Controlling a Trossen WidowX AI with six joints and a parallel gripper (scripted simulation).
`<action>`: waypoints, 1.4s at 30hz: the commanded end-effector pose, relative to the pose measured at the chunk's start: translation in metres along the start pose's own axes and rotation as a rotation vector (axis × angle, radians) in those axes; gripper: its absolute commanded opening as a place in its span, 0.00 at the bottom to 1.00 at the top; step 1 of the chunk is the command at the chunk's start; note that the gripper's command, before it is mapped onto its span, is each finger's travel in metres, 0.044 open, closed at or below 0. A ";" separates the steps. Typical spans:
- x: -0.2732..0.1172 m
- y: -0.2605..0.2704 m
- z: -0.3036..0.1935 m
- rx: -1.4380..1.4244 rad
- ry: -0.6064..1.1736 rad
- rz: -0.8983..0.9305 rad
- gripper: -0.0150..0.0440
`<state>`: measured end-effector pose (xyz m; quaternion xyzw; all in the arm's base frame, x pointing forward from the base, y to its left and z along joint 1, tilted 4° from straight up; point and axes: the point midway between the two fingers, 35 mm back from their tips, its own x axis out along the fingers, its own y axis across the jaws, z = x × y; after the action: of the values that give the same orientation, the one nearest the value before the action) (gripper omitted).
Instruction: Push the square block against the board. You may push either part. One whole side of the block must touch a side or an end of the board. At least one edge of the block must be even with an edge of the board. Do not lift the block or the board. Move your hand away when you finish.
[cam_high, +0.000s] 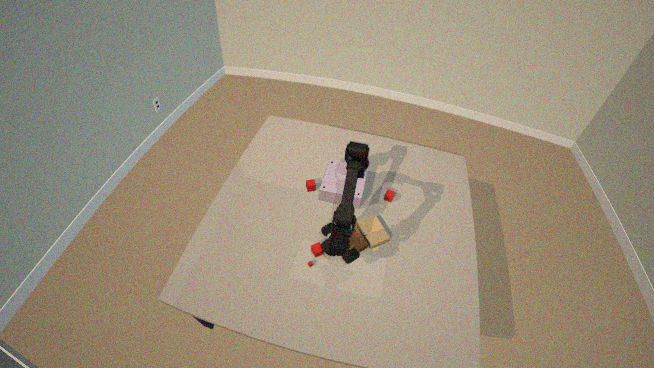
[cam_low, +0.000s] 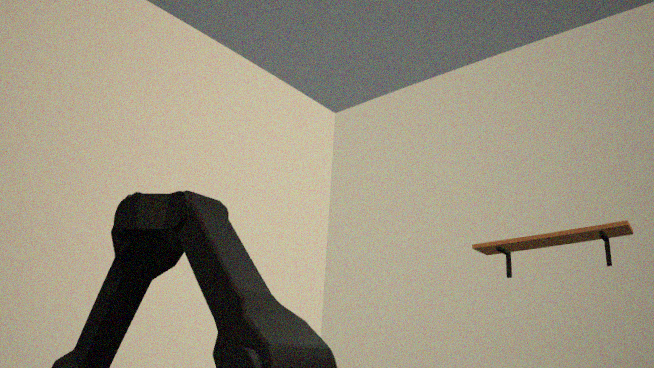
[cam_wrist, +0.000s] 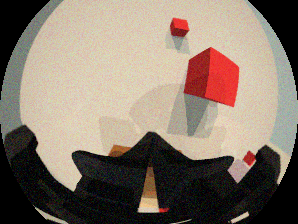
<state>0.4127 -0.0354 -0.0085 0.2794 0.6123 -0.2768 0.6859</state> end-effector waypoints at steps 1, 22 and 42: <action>0.002 0.001 -0.002 0.005 -0.001 0.002 0.25; 0.002 0.003 -0.023 0.005 0.001 0.002 0.25; 0.002 0.003 -0.043 0.005 0.003 0.002 0.25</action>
<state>0.3931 -0.0105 -0.0113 0.2829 0.6048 -0.2813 0.6892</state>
